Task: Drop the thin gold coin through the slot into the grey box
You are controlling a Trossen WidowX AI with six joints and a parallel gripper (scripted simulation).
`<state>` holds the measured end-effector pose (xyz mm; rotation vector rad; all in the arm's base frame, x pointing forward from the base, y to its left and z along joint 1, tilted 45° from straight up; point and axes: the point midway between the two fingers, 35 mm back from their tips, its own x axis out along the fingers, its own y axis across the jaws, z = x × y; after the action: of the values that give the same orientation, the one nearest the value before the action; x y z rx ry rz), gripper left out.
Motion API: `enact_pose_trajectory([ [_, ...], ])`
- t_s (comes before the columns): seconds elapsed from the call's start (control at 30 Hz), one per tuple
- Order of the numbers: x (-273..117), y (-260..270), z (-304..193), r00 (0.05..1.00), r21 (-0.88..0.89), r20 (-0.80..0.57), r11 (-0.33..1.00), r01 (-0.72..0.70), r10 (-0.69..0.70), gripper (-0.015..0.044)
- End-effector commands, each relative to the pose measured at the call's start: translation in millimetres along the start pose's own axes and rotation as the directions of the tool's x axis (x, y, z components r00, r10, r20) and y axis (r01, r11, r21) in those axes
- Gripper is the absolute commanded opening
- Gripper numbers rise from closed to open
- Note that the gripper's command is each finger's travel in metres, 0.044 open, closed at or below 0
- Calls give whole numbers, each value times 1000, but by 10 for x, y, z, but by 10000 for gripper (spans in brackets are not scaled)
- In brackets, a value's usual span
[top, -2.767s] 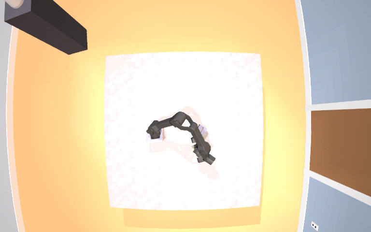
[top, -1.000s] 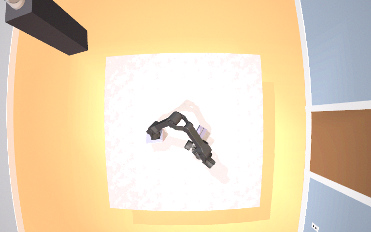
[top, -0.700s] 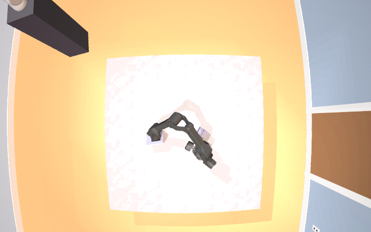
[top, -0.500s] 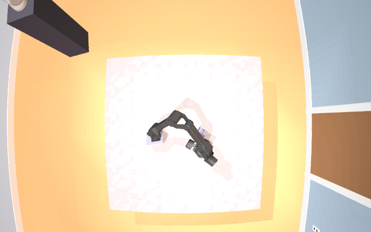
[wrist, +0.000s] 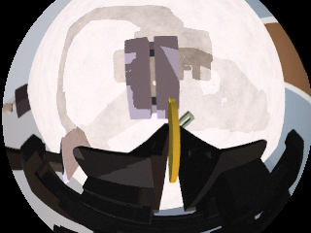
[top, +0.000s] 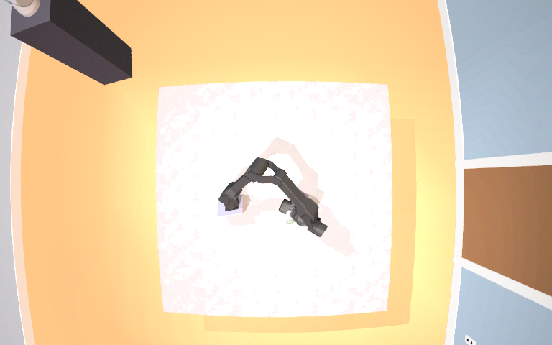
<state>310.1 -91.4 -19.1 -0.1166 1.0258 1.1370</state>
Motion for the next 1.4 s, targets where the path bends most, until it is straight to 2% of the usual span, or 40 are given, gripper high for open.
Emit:
enact_pose_trajectory([
  [0.0,-19,40,126,1000,1,7,1000,4,-4,0],
  [0.47,-11,172,447,1000,0,11,1000,-4,4,0],
  [1.37,-37,153,473,1000,0,4,1000,-7,7,0],
])
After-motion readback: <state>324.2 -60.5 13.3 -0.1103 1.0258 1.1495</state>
